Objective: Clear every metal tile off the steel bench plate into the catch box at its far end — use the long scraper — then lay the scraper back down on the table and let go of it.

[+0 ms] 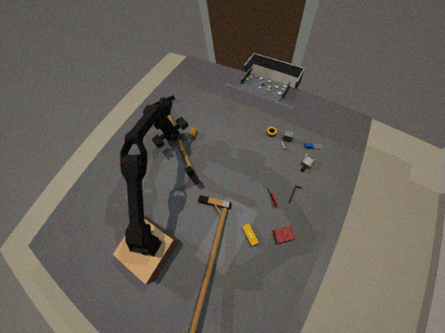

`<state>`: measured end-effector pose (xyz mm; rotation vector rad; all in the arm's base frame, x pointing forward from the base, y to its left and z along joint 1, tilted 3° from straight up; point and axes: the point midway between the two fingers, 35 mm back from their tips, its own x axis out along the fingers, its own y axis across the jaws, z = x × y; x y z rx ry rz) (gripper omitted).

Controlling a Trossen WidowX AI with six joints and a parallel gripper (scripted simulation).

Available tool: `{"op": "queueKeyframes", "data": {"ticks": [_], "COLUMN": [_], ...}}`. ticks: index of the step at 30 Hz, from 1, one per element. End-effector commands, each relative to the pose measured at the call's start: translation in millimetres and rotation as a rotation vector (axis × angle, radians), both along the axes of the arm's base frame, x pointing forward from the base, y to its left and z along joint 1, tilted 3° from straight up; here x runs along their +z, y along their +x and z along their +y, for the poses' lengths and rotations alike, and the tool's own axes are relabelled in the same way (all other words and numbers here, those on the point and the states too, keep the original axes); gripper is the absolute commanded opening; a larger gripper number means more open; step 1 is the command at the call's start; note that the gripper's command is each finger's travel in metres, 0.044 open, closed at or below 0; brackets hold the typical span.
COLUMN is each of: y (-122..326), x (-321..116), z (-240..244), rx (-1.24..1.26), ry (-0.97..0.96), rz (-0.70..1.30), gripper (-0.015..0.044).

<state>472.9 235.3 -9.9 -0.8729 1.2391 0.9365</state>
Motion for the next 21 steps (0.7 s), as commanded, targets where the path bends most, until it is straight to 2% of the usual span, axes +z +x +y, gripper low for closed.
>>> {"op": "queueKeyframes", "data": {"ticks": [1,9,21], "y": [3,8,6], "x": [-7,-8,40], "z": [-6,-10,-8], "rx": [-0.001,0.000,-0.002], "ry": [-0.010,-0.009,0.017], "rz": [0.008,0.004,-0.039], "gripper": [0.0000,0.0000,0.0000]}}
